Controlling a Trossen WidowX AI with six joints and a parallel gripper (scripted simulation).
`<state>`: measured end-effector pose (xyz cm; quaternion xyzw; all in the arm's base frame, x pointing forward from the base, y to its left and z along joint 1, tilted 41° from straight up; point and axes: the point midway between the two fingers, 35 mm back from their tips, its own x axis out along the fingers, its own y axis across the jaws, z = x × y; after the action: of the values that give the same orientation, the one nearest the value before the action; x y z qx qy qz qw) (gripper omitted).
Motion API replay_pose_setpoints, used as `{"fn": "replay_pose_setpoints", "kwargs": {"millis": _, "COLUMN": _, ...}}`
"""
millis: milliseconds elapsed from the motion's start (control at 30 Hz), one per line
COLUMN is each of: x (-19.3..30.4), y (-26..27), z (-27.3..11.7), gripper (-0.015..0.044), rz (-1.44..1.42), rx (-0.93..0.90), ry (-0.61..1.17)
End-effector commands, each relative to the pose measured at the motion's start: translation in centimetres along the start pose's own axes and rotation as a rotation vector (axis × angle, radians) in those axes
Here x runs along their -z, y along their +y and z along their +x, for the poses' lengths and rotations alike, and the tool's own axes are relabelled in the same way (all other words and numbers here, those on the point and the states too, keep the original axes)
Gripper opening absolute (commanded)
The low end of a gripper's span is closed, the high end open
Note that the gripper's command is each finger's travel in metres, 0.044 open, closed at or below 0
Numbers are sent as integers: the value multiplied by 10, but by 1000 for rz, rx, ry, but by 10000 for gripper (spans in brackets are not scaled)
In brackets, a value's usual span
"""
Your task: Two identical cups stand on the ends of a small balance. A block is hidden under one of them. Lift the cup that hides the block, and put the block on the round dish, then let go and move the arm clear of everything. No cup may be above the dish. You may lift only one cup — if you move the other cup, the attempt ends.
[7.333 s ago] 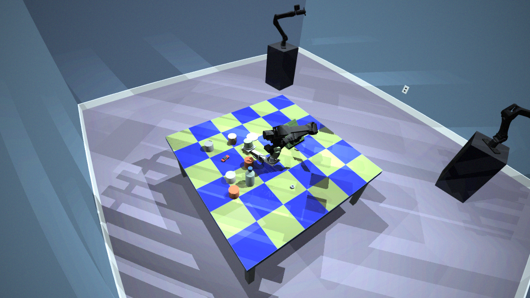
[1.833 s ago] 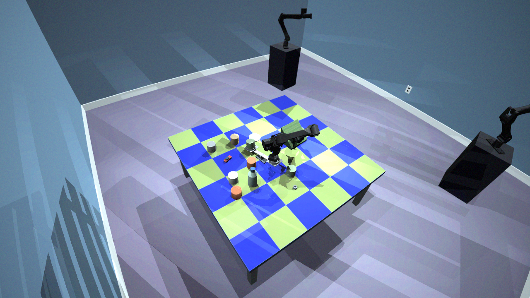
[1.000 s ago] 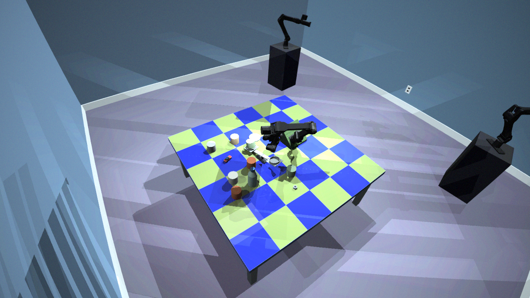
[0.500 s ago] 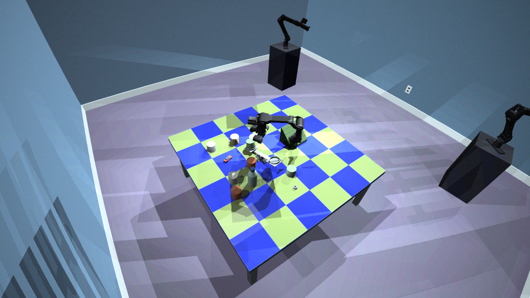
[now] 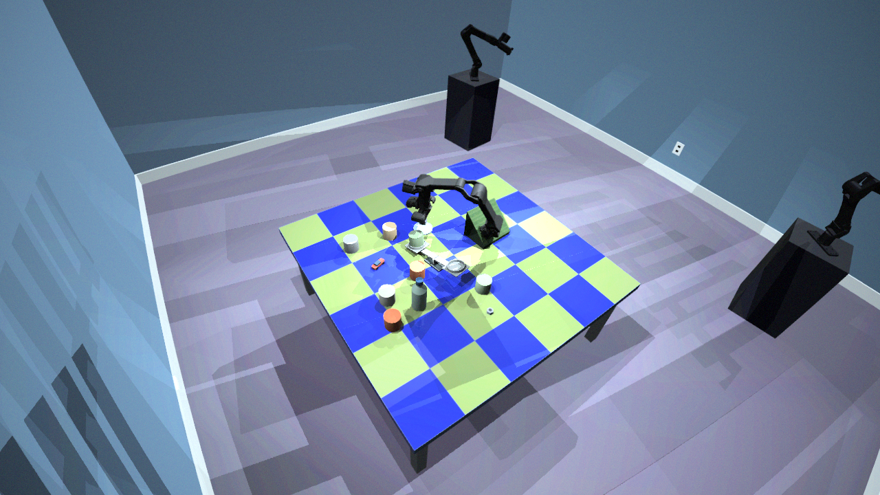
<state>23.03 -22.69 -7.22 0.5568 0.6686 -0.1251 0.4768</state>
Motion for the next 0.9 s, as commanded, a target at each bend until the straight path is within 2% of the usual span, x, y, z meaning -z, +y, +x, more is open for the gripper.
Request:
{"fn": "replay_pose_setpoints", "kwargs": {"millis": 0, "x": -15, "y": -41, "z": 17, "gripper": 0, "rz": -23, "rx": 5, "ry": 7}}
{"fn": "replay_pose_setpoints", "kwargs": {"millis": 133, "x": -20, "y": -63, "z": 30, "gripper": 0, "rz": -34, "rx": 4, "ry": 19}}
{"fn": "replay_pose_setpoints", "kwargs": {"millis": 367, "x": -20, "y": -63, "z": 33, "gripper": 0, "rz": -34, "rx": 4, "ry": 19}}
{"fn": "replay_pose_setpoints", "kwargs": {"millis": 667, "x": -19, "y": -63, "z": 71, "gripper": 0, "rz": -35, "rx": 3, "ry": 19}}
{"fn": "replay_pose_setpoints", "kwargs": {"millis": 867, "x": -19, "y": -63, "z": 73, "gripper": 0, "rz": -35, "rx": 3, "ry": 19}}
